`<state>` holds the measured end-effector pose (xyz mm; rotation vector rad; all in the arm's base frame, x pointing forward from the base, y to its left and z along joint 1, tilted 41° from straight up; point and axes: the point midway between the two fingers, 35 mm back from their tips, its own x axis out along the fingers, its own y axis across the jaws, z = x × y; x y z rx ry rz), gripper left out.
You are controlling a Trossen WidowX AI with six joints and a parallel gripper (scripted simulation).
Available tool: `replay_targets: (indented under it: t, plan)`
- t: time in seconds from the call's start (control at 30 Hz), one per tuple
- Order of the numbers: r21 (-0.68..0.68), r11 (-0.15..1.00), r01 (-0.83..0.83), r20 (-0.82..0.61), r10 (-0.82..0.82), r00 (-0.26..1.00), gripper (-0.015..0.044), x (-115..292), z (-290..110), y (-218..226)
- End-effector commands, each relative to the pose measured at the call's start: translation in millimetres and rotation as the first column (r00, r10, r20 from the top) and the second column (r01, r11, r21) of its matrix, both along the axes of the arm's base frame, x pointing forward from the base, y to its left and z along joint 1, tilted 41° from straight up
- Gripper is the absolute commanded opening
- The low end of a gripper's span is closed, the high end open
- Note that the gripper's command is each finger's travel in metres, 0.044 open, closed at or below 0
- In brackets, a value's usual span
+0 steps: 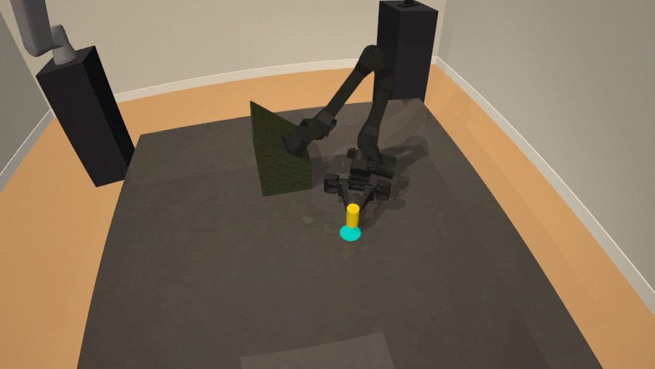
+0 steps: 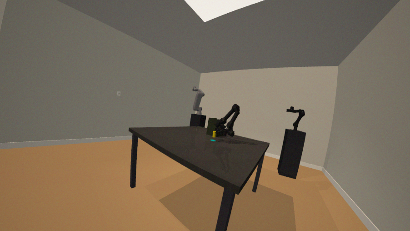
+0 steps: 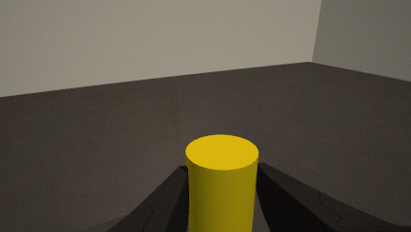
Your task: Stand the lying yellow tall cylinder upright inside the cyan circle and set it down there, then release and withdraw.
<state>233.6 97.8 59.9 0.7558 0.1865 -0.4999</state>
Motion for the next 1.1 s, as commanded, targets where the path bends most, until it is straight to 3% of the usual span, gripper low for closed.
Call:
replay_targets:
  t: [0.0, 0.9, 1.07]
  plan:
    - [-0.003, 1.0, 0.006, 0.008, -0.006, 1.0, 0.0105, 1.2, -5.6, 4.8]
    - [-0.008, 1.0, 0.002, 0.001, -0.002, 1.0, 0.0105, 4.8, -30.3, 22.1]
    - [-0.008, 1.0, 0.002, 0.001, -0.002, 1.0, 0.0236, 4.8, -30.3, 22.1]
